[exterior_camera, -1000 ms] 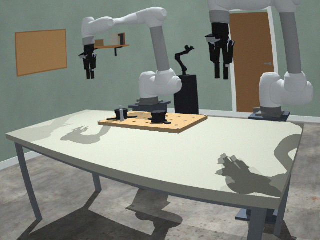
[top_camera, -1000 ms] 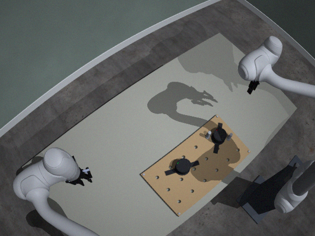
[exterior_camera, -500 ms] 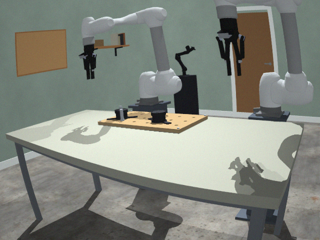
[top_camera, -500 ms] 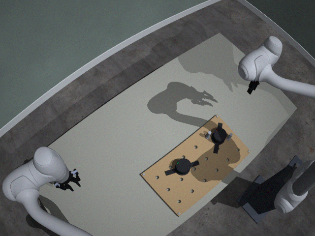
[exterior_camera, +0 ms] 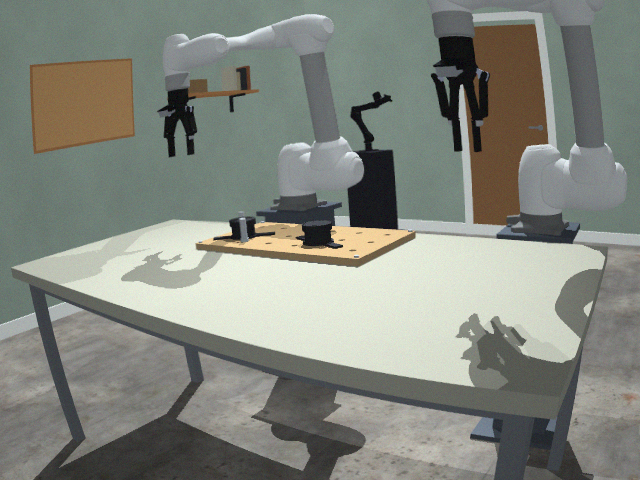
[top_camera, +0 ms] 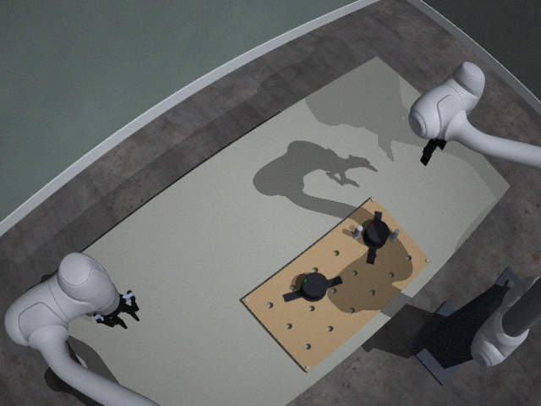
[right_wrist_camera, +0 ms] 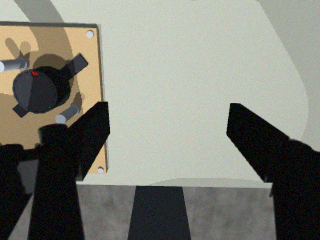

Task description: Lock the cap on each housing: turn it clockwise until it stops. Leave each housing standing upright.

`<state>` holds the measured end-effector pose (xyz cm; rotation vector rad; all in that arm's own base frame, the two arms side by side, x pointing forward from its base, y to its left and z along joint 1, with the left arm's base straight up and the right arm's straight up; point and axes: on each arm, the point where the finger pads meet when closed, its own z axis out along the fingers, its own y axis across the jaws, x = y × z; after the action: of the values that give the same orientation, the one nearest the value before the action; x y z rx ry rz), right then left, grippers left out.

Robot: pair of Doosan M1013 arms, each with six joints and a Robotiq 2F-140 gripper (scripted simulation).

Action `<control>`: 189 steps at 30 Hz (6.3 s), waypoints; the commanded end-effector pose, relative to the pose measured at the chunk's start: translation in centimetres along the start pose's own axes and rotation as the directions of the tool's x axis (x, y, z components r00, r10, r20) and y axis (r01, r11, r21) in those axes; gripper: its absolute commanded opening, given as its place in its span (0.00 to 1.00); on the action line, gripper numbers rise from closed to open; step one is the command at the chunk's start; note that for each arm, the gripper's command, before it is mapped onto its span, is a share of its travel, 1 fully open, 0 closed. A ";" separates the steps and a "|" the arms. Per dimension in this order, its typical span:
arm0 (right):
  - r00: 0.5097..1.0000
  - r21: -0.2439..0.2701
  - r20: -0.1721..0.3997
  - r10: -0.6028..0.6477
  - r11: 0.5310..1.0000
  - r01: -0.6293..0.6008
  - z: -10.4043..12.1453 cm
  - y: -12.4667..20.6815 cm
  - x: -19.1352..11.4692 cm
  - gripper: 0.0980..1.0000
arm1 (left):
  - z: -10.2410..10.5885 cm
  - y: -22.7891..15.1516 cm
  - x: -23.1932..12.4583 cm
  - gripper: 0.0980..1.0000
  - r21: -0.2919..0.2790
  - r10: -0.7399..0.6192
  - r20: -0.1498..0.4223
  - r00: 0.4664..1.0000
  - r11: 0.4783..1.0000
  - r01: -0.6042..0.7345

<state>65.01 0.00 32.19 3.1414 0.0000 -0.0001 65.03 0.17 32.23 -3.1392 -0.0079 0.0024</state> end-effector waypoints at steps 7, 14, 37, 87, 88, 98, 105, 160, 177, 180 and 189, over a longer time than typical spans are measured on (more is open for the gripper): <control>0.999 0.000 -0.001 0.033 0.999 -0.033 0.2 -0.4 0.0 0.66 | -0.1 0.0 0.0 0.25 0.000 0.000 -0.001 1.000 1.000 0.000; 0.977 0.000 -0.002 0.213 0.977 -0.213 2.2 -3.0 -0.3 0.66 | -0.1 0.0 0.0 0.25 0.000 0.000 -0.001 1.000 1.000 0.000; 0.813 -0.001 -0.003 0.582 0.813 -0.582 6.3 -8.5 -1.0 0.66 | -0.1 0.0 0.0 0.25 0.000 0.000 -0.001 1.000 1.000 0.000; -0.078 0.003 -0.003 0.997 -0.078 -0.997 16.5 -22.1 -2.5 0.66 | -0.1 0.0 0.0 0.25 0.000 0.000 -0.001 1.000 1.000 0.000; -0.090 0.003 -0.003 0.996 -0.090 -0.996 16.6 -22.3 -2.5 0.66 | -0.1 0.0 0.0 0.25 0.000 0.000 -0.001 1.000 1.000 0.000; -0.257 0.003 -0.001 0.966 -0.257 -0.966 18.3 -24.5 -2.8 0.66 | -0.1 0.0 0.0 0.25 0.000 0.000 -0.001 1.000 1.000 0.000; -0.252 0.002 -0.002 0.968 -0.252 -0.968 18.4 -24.3 -2.8 0.66 | -0.1 0.0 0.0 0.25 0.000 0.000 -0.001 1.000 1.000 0.000; -0.250 0.001 0.001 0.968 -0.250 -0.968 23.1 -24.2 -2.7 0.00 | -0.1 0.0 0.0 0.25 0.000 0.000 -0.001 1.000 1.000 0.000; -0.511 0.002 0.001 0.859 -0.511 -0.859 23.1 -24.2 -2.7 0.00 | -0.1 0.0 0.0 0.25 0.000 0.000 -0.001 1.000 1.000 0.000; -0.557 0.002 0.001 0.830 -0.557 -0.830 23.1 -24.2 -2.7 0.00 | -0.1 0.0 0.0 0.25 0.000 0.000 -0.001 1.000 1.000 0.000; -0.652 0.002 0.001 0.758 -0.652 -0.758 23.1 -24.2 -2.7 0.00 | -0.1 0.0 0.0 0.25 0.000 0.000 -0.001 1.000 1.000 0.000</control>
<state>62.22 24.13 8.99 1.3442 -2.8401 -0.0002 65.03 0.17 32.23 -3.1392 -0.0078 0.0024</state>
